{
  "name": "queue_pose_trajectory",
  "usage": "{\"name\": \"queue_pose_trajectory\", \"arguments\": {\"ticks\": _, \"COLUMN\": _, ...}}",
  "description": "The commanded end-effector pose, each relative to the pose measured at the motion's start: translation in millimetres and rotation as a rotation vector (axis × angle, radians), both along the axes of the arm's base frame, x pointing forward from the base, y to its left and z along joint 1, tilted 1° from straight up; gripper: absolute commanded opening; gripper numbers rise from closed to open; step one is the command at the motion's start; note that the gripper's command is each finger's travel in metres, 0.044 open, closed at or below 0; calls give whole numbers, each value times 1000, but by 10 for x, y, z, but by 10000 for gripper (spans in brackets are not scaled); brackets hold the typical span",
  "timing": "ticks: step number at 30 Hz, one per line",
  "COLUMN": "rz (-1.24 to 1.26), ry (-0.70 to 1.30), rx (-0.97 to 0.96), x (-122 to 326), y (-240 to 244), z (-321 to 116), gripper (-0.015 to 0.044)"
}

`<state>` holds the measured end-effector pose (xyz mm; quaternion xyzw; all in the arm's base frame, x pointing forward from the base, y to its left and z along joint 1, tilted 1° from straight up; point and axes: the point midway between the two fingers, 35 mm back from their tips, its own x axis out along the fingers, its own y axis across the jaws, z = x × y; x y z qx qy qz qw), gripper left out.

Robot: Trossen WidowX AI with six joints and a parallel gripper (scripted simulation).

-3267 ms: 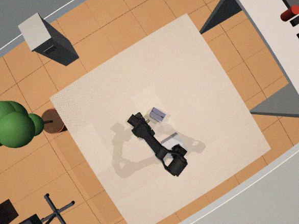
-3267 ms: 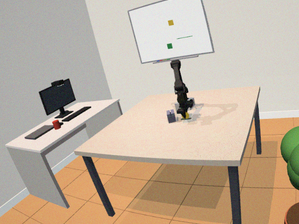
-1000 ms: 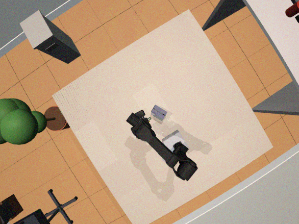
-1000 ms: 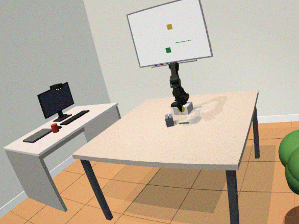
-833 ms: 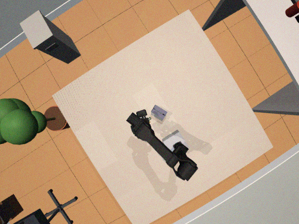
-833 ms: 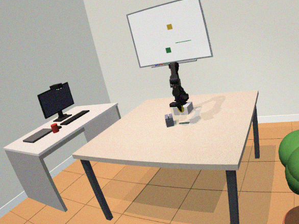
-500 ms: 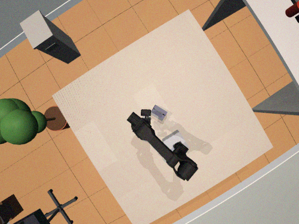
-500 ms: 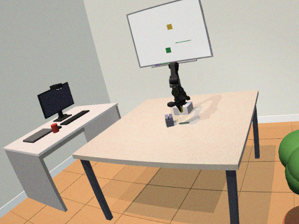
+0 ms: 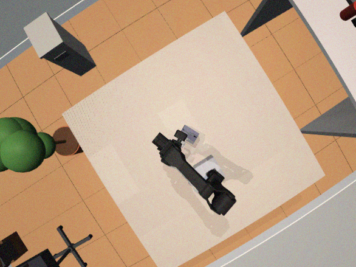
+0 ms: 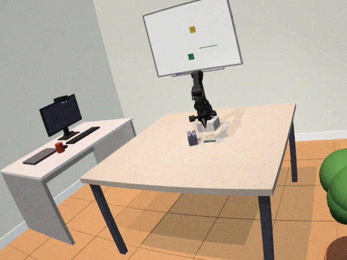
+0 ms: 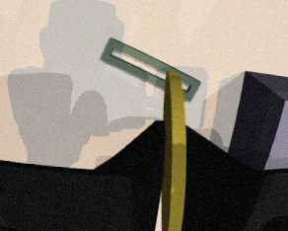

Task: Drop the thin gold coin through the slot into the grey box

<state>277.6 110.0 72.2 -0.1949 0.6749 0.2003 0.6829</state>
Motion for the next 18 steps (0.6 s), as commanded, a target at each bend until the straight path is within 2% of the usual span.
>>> {"name": "queue_pose_trajectory", "arguments": {"ticks": 1, "rz": -50, "ry": 0, "rx": -5, "x": 1, "y": -17, "z": 1, "gripper": 0}}
{"name": "queue_pose_trajectory", "arguments": {"ticks": 18, "rz": -51, "ry": -2, "rx": -8, "x": 99, "y": -360, "z": 1, "gripper": 0}}
